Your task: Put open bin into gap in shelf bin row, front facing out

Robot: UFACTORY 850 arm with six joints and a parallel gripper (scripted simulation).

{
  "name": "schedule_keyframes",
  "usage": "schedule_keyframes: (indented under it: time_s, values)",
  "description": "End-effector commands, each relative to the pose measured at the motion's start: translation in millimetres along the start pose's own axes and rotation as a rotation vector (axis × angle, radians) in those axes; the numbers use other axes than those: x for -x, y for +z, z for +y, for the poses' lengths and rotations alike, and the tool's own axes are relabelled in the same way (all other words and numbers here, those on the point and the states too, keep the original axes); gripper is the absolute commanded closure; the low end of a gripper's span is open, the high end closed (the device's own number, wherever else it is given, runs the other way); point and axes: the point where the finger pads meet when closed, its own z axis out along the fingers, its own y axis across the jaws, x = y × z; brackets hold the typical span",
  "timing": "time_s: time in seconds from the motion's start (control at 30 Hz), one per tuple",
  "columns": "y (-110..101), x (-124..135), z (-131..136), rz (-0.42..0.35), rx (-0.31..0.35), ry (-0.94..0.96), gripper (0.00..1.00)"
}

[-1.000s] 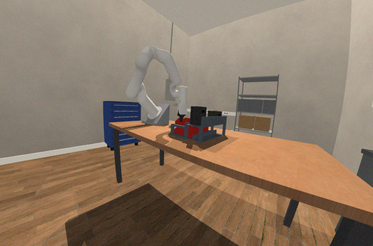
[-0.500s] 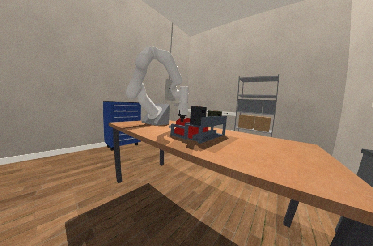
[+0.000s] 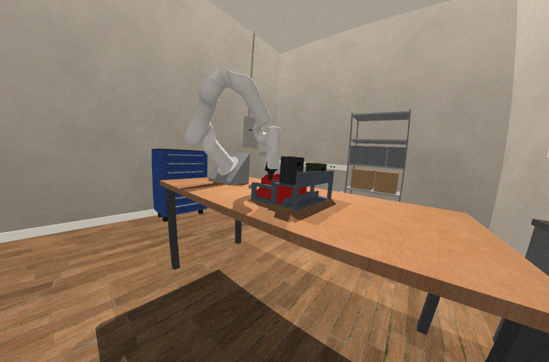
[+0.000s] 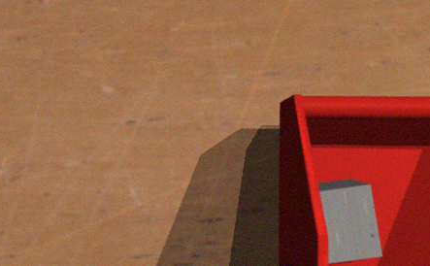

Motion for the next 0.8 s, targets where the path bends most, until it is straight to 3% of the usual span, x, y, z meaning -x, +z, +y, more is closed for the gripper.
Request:
schedule_keyframes:
  time_s: [0.0, 0.77]
  values:
    - [-0.5, 2.2, 0.3, -0.001, 0.0, 0.0, 1.0]
    - [9.4, -4.7, 0.3, -0.001, 0.0, 0.0, 1.0]
